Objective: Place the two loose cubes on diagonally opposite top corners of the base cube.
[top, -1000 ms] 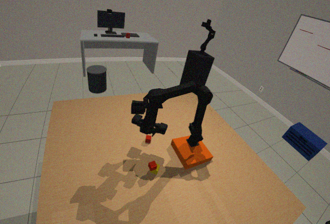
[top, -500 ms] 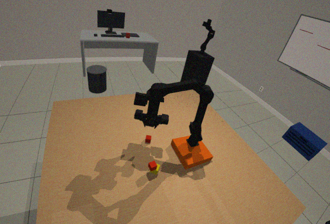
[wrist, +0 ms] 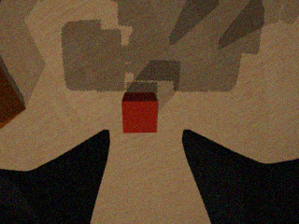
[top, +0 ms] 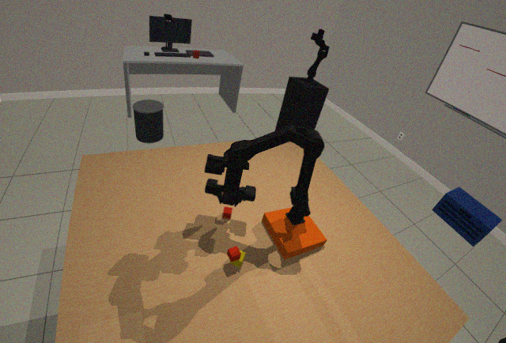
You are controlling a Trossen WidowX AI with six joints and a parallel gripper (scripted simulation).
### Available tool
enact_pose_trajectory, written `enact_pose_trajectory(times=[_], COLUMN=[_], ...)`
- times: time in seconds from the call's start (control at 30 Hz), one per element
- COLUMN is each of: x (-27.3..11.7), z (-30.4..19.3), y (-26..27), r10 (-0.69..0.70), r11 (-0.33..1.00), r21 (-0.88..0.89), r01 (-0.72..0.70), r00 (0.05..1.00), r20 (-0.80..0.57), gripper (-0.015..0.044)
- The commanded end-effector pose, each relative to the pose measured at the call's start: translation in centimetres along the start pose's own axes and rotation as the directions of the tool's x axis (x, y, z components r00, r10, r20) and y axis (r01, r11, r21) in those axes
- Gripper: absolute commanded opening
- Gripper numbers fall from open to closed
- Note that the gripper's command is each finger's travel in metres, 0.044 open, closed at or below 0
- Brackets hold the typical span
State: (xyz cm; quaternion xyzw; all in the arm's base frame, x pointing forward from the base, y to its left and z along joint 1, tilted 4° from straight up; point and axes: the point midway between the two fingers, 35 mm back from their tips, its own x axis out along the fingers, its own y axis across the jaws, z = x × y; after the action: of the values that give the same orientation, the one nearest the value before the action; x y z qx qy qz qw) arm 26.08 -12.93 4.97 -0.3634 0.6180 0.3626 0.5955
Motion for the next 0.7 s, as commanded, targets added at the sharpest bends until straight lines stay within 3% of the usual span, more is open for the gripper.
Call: enact_pose_trajectory(times=[0.0, 0.67], x=[1.5, 4.0], z=[-0.1, -0.1], y=[0.3, 0.4], r10=[0.015, 0.015], r11=[1.0, 1.0], r21=[-0.007, -0.007], r01=[-0.015, -0.015], r00=[1.0, 1.0], r20=[-0.004, -0.004], gripper=[0.0265, 0.0265])
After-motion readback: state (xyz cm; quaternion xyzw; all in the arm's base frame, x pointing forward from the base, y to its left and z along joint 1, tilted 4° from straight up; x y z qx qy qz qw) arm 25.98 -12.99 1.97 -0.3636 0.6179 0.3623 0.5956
